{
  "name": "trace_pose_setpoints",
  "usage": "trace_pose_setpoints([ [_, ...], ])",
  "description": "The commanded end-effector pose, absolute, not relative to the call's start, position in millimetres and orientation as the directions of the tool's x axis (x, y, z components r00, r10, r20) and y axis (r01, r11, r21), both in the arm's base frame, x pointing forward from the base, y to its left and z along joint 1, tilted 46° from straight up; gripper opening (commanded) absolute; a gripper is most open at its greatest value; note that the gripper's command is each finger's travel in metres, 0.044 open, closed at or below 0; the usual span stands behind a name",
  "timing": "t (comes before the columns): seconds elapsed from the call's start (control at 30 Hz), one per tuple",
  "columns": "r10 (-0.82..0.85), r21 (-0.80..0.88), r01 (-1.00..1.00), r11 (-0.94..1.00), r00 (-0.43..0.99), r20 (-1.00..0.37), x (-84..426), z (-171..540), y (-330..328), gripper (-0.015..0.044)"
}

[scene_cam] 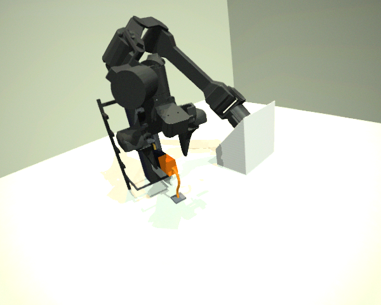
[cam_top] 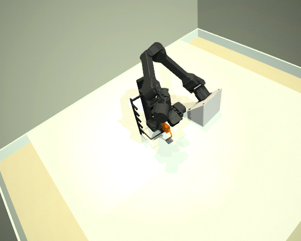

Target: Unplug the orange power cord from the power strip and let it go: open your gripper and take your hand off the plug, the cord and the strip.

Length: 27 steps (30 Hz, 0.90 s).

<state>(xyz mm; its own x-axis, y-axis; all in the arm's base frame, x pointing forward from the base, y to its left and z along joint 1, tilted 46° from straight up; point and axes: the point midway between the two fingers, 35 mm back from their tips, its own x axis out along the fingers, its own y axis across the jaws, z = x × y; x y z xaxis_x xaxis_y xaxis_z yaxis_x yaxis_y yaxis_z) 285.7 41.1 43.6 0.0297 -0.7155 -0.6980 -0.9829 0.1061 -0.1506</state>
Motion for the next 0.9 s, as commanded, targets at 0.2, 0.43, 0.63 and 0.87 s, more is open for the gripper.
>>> trace_pose_setpoints([
  [0.2, -0.715, -0.153, -0.983, 0.104, 0.033, -0.698, 295.8, 11.1, 89.2, 0.044],
  [0.43, -0.715, -0.153, -0.983, 0.104, 0.033, -0.698, 295.8, 11.1, 89.2, 0.044],
  [0.63, -0.715, -0.153, -0.983, 0.104, 0.033, -0.698, 295.8, 11.1, 89.2, 0.044],
  [0.87, -0.715, -0.153, -0.983, 0.104, 0.033, -0.698, 295.8, 11.1, 89.2, 0.044],
])
